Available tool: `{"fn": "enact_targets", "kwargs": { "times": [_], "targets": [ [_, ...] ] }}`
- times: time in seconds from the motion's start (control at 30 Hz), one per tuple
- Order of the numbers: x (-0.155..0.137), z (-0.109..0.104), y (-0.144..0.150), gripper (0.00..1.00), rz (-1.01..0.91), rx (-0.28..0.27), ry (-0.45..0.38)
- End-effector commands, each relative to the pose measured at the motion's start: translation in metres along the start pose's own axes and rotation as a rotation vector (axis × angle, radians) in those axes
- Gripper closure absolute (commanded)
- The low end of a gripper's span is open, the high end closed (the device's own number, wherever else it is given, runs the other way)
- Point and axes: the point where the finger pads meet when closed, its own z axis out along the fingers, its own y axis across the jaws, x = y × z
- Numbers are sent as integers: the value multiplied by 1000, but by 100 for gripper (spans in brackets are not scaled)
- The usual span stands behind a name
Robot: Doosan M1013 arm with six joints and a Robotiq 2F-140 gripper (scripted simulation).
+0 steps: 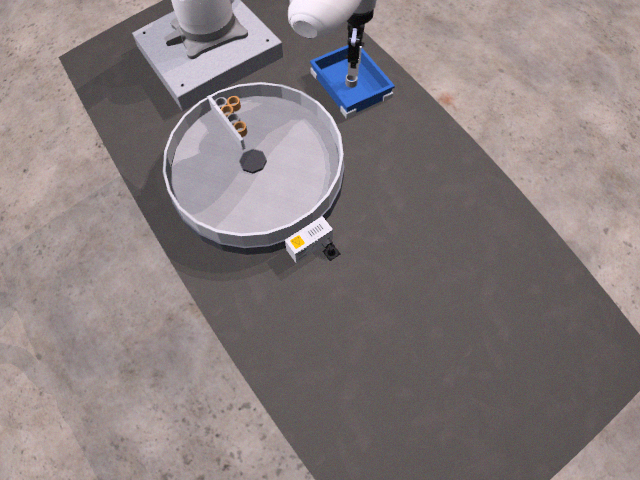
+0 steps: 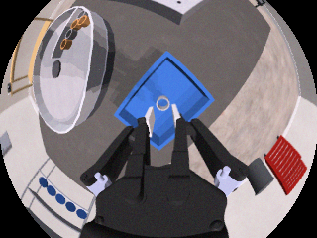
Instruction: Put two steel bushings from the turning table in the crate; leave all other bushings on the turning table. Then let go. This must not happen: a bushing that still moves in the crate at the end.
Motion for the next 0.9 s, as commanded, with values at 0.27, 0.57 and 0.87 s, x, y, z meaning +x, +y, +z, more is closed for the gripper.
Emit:
{"fn": "enact_targets", "kwargs": {
  "times": [0.27,0.57,0.87],
  "targets": [
    [0,-39,0,76,0,0,0],
    [0,-57,0,76,0,0,0],
    [0,-58,0,76,0,0,0]
  ]
}}
